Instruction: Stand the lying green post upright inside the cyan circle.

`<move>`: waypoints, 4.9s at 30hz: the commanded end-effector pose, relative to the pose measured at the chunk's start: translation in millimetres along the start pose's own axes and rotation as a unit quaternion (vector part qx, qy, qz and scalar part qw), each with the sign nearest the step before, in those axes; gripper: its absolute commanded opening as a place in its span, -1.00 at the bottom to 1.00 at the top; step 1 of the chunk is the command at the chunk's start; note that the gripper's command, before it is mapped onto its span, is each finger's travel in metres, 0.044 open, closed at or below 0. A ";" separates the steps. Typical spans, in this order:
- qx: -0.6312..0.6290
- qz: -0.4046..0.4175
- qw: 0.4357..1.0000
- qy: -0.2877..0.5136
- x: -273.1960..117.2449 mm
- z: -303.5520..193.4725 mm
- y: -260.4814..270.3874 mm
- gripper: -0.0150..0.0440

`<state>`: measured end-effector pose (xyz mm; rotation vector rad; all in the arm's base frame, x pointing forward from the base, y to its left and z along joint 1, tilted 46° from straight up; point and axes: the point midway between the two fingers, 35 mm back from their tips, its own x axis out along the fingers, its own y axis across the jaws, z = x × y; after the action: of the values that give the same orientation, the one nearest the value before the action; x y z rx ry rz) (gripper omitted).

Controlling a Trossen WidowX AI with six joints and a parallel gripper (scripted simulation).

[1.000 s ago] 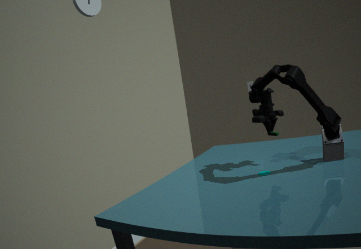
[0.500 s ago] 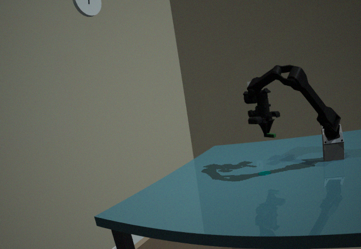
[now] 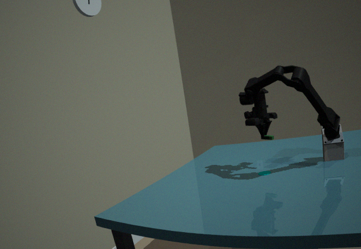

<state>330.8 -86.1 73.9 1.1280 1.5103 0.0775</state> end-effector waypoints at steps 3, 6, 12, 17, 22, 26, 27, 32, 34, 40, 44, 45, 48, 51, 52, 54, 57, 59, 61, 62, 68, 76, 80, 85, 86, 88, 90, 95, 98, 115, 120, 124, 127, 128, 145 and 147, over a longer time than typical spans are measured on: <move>-0.011 0.004 1.000 0.002 -0.4 -8.5 17.4 -0.42; -0.018 0.005 1.000 0.004 -0.5 -13.1 25.9 -0.42; -0.031 0.009 0.999 0.006 -0.5 -23.1 42.7 -0.42; -0.042 0.012 0.999 0.009 -0.5 -32.1 56.3 -0.42; -0.053 0.015 0.998 0.012 -0.4 -41.7 69.5 -0.42; -0.061 0.018 0.998 0.014 -0.5 -48.5 78.1 -0.42; -0.061 0.018 0.998 0.014 -0.5 -48.8 78.5 -0.42; -0.065 0.008 0.998 0.009 2.4 -49.1 77.0 -0.42; -0.066 0.002 0.998 0.006 4.1 -49.1 76.1 -0.42; -0.072 -0.014 0.997 -0.004 8.8 -49.3 73.6 -0.42; -0.075 -0.025 0.997 -0.011 11.7 -49.2 72.1 -0.42; -0.076 -0.027 0.997 -0.013 12.5 -49.2 71.7 -0.42; -0.079 -0.035 0.996 -0.018 14.6 -49.1 70.5 -0.42; -0.081 -0.043 0.995 -0.024 16.7 -49.0 69.4 -0.42; -0.082 -0.045 0.995 -0.026 17.3 -49.0 69.1 -0.42; -0.084 -0.050 0.995 -0.030 18.7 -48.8 68.4 -0.42; -0.086 -0.057 0.994 -0.036 20.6 -48.6 67.3 -0.42; -0.088 -0.062 0.993 -0.041 21.9 -48.5 66.7 -0.42; -0.089 -0.067 0.993 -0.045 23.1 -48.3 66.1 -0.42; -0.090 -0.069 0.992 -0.047 23.7 -48.2 65.7 -0.42; -0.094 -0.082 0.990 -0.061 27.2 -47.6 64.0 -0.42; -0.100 -0.099 0.987 -0.080 31.4 -46.6 61.9 -0.42; -0.102 -0.106 0.985 -0.090 33.3 -46.1 61.0 -0.42; -0.105 -0.115 0.982 -0.103 35.6 -45.4 60.0 -0.42; -0.106 -0.117 0.982 -0.105 36.0 -45.3 59.9 -0.42; -0.107 -0.120 0.981 -0.111 36.9 -45.0 59.5 -0.42; -0.108 -0.124 0.980 -0.116 37.7 -44.7 59.2 -0.42; -0.111 -0.132 0.977 -0.130 39.6 -43.9 58.5 -0.42; -0.112 -0.136 0.975 -0.138 40.7 -43.4 58.1 -0.42; -0.120 -0.156 0.962 -0.188 45.6 -40.9 57.1 -0.42; -0.121 -0.161 0.958 -0.203 46.7 -40.3 57.1 -0.42; -0.122 -0.164 0.955 -0.215 47.5 -39.8 57.2 -0.42; -0.123 -0.166 0.952 -0.224 48.0 -39.4 57.3 -0.42; -0.123 -0.166 0.952 -0.228 48.1 -39.3 57.4 -0.42; -0.126 -0.172 0.936 -0.281 49.8 -38.0 59.0 -0.42; -0.126 -0.172 0.934 -0.288 49.9 -37.9 59.3 -0.42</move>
<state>343.9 -2.2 85.4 0.5933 1.1207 -0.2639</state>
